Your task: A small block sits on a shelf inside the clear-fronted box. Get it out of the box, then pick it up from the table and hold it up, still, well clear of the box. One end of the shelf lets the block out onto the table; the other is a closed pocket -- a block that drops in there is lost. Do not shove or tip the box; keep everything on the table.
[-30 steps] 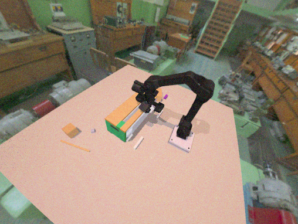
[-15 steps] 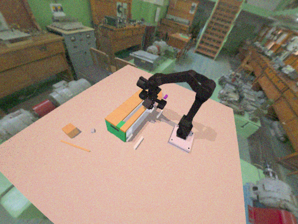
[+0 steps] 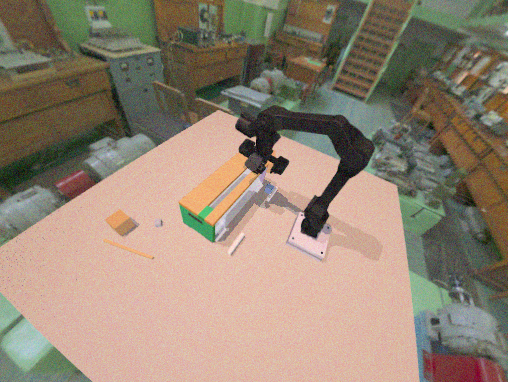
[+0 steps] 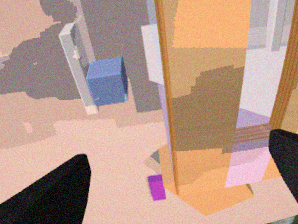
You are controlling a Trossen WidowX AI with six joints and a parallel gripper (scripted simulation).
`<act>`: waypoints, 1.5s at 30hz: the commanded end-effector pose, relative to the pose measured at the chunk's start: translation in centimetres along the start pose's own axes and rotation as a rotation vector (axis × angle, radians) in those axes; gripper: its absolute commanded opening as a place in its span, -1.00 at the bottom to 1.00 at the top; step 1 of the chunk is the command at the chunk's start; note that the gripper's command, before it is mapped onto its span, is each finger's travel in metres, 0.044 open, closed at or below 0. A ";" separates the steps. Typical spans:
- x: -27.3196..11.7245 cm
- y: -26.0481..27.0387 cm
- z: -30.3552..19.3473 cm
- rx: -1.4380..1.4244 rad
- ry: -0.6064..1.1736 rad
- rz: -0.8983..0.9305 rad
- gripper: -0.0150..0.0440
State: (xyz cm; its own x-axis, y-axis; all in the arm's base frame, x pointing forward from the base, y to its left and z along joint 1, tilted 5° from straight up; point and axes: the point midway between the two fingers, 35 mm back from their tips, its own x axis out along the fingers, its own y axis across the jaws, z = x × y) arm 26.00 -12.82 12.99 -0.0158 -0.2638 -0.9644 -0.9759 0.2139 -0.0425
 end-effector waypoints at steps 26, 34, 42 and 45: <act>0.1 2.1 -2.9 2.216 -0.318 0.136 0.47; 0.1 2.6 -3.5 2.690 -0.371 0.266 0.47; 0.2 3.2 -4.0 3.147 -0.401 0.438 0.47; 0.2 3.4 -4.2 3.317 -0.412 0.524 0.47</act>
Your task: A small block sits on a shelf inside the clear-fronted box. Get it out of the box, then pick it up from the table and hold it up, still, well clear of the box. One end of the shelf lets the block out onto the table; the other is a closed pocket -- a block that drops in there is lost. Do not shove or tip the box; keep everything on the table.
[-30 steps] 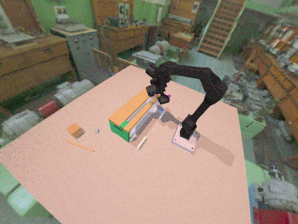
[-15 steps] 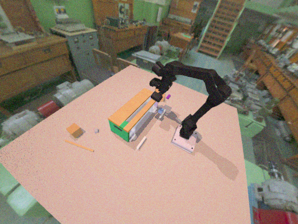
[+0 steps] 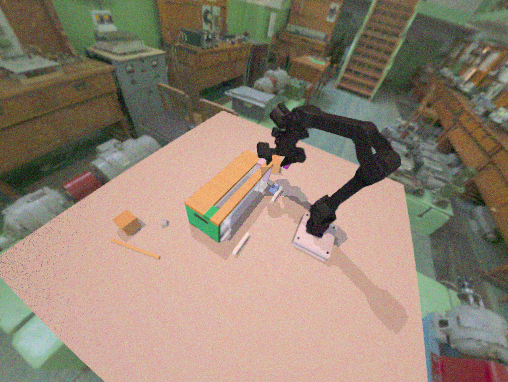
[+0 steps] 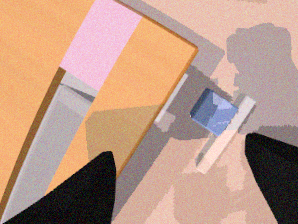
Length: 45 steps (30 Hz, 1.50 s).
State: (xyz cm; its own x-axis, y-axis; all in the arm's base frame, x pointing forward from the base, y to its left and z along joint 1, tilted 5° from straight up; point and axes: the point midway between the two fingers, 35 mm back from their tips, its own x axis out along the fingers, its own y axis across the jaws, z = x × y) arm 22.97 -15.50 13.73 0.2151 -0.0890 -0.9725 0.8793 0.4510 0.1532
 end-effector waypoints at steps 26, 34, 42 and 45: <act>-0.9 -3.0 0.2 2.254 0.231 0.174 0.47; -0.9 -3.0 0.2 2.254 0.231 0.174 0.47; -0.9 -3.0 0.2 2.254 0.231 0.174 0.47; 1.1 -3.2 0.1 2.254 0.231 0.174 0.47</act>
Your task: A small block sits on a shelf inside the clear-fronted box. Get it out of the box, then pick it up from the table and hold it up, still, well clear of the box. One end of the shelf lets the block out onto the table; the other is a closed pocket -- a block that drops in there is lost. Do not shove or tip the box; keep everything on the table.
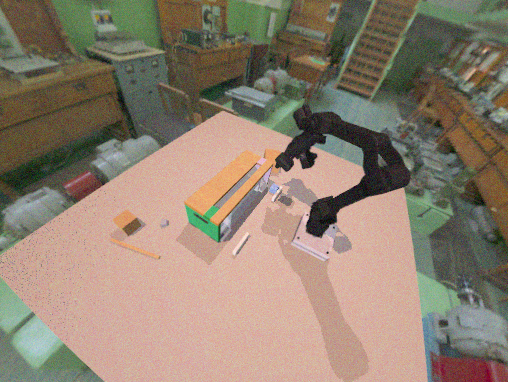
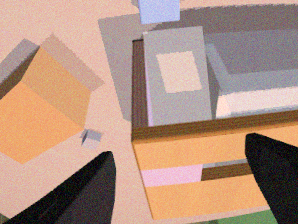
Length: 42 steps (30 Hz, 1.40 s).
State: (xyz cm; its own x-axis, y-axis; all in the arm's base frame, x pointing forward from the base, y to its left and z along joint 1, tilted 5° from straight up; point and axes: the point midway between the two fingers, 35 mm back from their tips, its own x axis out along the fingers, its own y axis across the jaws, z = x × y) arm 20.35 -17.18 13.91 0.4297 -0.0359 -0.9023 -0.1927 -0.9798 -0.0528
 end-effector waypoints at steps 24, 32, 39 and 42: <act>10.2 -0.1 4.7 0.014 -0.005 -0.008 0.47; 11.3 -0.1 5.3 0.014 -0.005 -0.008 0.47; 12.3 -0.2 5.8 0.015 -0.005 -0.009 0.47; 12.8 -0.2 6.0 0.015 -0.005 -0.009 0.47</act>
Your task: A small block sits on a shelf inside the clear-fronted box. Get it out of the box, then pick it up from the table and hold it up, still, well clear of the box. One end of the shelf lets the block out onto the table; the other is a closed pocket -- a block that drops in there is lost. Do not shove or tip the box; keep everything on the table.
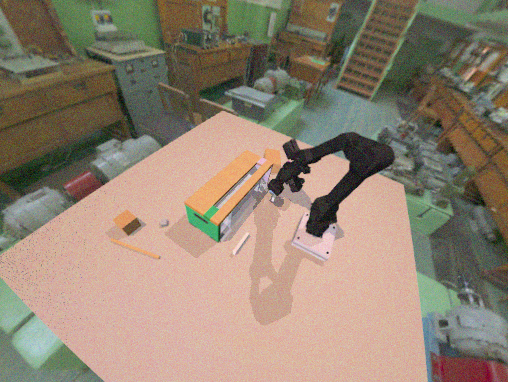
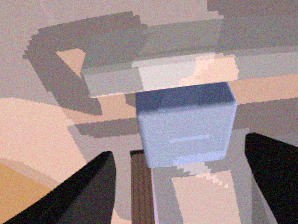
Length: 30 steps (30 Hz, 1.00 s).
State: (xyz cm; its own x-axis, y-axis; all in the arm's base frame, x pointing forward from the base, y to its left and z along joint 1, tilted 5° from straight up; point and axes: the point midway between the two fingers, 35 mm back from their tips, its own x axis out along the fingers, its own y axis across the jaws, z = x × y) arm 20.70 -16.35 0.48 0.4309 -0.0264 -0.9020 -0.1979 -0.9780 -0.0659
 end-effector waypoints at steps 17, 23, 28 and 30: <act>1.5 -0.2 1.0 0.004 -0.005 0.001 -0.24; 0.8 -0.1 0.6 0.004 -0.004 0.001 -0.49; -1.7 0.0 -0.7 0.002 -0.004 0.000 -0.49; -2.8 -0.1 -1.2 0.002 -0.004 -0.001 -0.49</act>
State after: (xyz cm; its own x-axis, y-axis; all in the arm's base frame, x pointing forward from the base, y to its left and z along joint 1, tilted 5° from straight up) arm 20.55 -16.23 1.61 0.4233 -0.0186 -0.9058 -0.2019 -0.9766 -0.0743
